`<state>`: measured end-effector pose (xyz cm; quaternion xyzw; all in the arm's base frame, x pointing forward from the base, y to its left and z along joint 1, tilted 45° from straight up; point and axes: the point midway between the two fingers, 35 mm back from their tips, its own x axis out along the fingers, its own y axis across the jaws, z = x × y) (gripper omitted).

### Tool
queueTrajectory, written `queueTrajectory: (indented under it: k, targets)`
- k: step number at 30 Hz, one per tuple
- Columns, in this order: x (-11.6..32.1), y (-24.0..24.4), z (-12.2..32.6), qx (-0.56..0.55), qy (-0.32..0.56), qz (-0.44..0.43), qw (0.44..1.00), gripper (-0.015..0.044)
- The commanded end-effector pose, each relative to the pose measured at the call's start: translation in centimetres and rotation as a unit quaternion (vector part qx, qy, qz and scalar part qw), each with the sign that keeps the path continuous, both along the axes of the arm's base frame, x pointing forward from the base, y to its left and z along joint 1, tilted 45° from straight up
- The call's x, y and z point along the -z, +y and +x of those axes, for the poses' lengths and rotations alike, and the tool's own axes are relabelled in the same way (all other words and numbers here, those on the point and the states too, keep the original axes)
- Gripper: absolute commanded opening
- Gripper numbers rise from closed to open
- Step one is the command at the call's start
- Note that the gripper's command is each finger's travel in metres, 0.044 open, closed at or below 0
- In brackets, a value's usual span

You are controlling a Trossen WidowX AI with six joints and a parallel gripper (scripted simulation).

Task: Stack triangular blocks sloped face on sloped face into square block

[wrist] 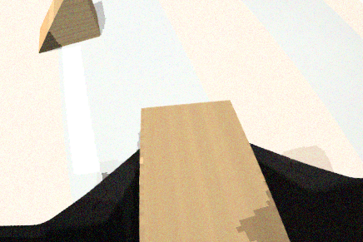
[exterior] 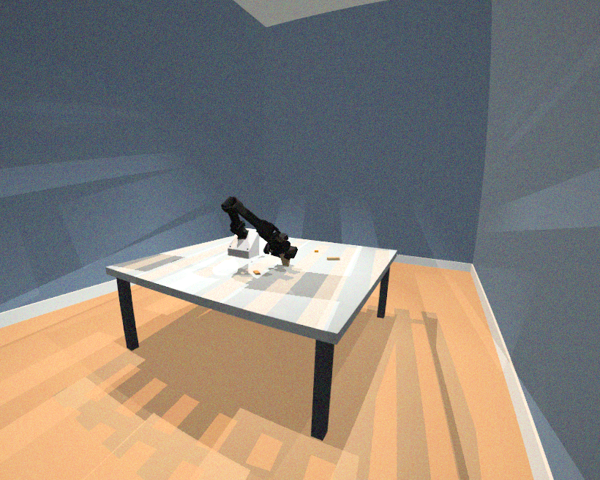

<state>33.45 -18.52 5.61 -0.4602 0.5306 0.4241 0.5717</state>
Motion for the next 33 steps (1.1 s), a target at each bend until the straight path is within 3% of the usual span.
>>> queueTrajectory:
  k: [1,10,17,24,29,33]
  targets:
    - [0.0,0.0,0.0,0.001,0.002,-0.002,1.0,0.021]
    - [0.0,0.0,0.0,0.001,0.002,-0.002,1.0,0.044]
    - [-0.2,0.2,0.0,0.001,0.001,-0.002,1.0,0.044]
    - [-6.8,6.9,1.1,-0.001,0.0,0.002,1.0,0.044]
    - [-6.9,7.4,1.4,-0.011,-0.004,-0.007,1.0,0.044]
    - [-3.1,6.9,-0.4,0.052,0.133,-0.134,0.981,0.044]
